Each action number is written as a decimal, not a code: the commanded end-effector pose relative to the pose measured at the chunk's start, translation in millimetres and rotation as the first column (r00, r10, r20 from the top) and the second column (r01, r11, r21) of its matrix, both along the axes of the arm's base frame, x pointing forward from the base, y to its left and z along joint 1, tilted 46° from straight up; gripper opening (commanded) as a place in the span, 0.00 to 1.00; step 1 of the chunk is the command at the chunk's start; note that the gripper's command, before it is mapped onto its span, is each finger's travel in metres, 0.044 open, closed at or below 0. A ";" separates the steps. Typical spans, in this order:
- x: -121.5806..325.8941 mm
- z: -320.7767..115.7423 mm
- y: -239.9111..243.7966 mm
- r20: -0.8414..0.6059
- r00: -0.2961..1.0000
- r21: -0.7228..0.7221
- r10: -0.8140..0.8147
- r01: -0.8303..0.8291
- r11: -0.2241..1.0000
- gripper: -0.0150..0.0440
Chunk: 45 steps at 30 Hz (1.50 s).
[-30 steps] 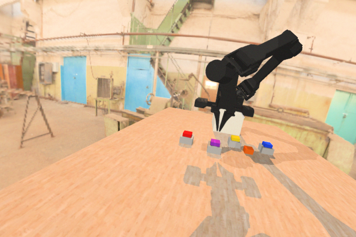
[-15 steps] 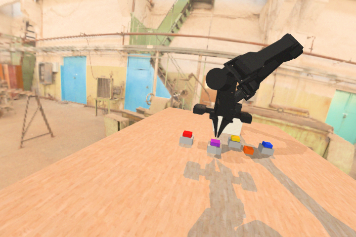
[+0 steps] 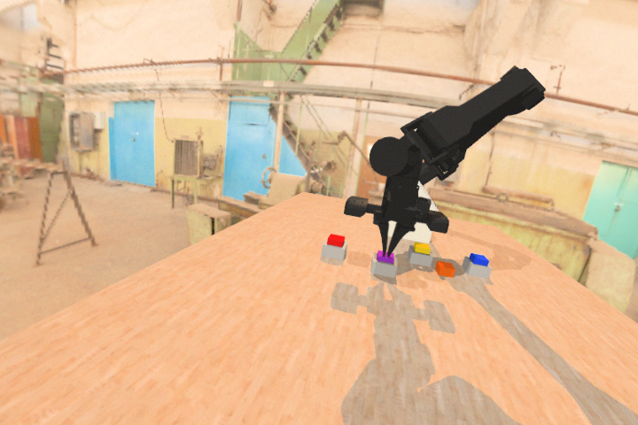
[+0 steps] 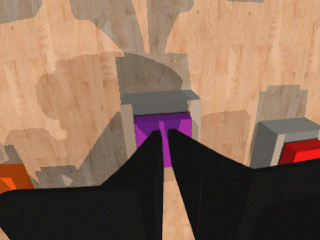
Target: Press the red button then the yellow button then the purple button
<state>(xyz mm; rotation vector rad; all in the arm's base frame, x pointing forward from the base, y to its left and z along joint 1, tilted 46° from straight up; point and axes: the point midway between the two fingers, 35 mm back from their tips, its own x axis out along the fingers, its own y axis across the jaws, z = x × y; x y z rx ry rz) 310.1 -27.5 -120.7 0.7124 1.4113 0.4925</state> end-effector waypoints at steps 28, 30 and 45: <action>-7.4 22.8 -19.6 -0.019 1.000 0.007 -0.002 0.002 1.000 0.33; -1.6 40.3 -11.4 -0.023 1.000 0.000 -0.004 0.004 1.000 0.42; -25.2 228.9 112.5 -0.026 1.000 0.000 -0.011 0.011 1.000 0.93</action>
